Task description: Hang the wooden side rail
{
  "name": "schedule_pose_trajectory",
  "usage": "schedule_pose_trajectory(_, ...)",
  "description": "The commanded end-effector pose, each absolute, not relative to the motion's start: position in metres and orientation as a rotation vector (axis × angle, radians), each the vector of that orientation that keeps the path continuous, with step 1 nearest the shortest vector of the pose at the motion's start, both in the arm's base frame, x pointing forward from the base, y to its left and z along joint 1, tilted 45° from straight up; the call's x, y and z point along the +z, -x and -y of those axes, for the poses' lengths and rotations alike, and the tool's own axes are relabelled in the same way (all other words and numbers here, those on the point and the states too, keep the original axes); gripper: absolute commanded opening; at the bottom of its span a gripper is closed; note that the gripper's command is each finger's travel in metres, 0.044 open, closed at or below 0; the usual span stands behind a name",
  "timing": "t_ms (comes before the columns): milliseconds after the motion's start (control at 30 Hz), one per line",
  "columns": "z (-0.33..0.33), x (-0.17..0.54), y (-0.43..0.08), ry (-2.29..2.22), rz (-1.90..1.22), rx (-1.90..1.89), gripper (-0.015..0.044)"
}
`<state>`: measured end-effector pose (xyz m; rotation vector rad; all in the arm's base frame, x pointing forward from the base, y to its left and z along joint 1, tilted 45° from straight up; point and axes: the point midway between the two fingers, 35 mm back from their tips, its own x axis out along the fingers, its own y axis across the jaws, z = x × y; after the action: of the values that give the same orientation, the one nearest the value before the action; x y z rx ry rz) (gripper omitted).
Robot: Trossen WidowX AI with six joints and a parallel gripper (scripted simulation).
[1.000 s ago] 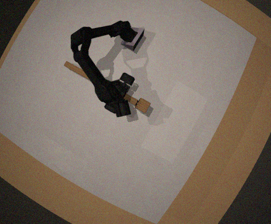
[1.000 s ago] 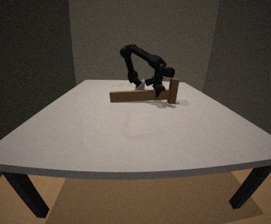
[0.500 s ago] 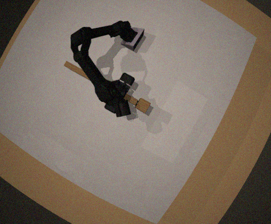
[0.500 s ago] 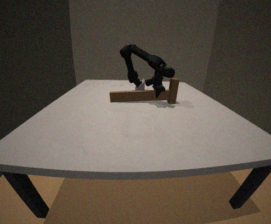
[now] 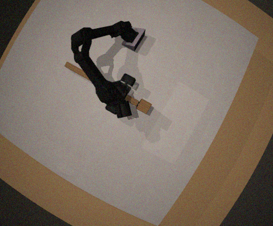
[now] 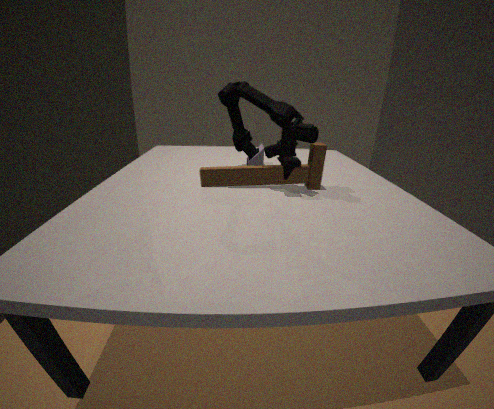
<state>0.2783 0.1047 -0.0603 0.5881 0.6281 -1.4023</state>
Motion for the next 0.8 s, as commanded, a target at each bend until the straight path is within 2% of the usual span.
schedule_pose_trajectory(0,-0.1053,-0.0616,-0.2783,-0.592,-0.635,-1.4,0.0)
schedule_pose_trajectory(567,-0.1034,-0.0635,-0.2785,-0.592,-0.635,-1.4,0.0)
schedule_pose_trajectory(767,-0.1036,-0.0617,-0.2778,-0.587,-0.63,-1.402,0.0157)
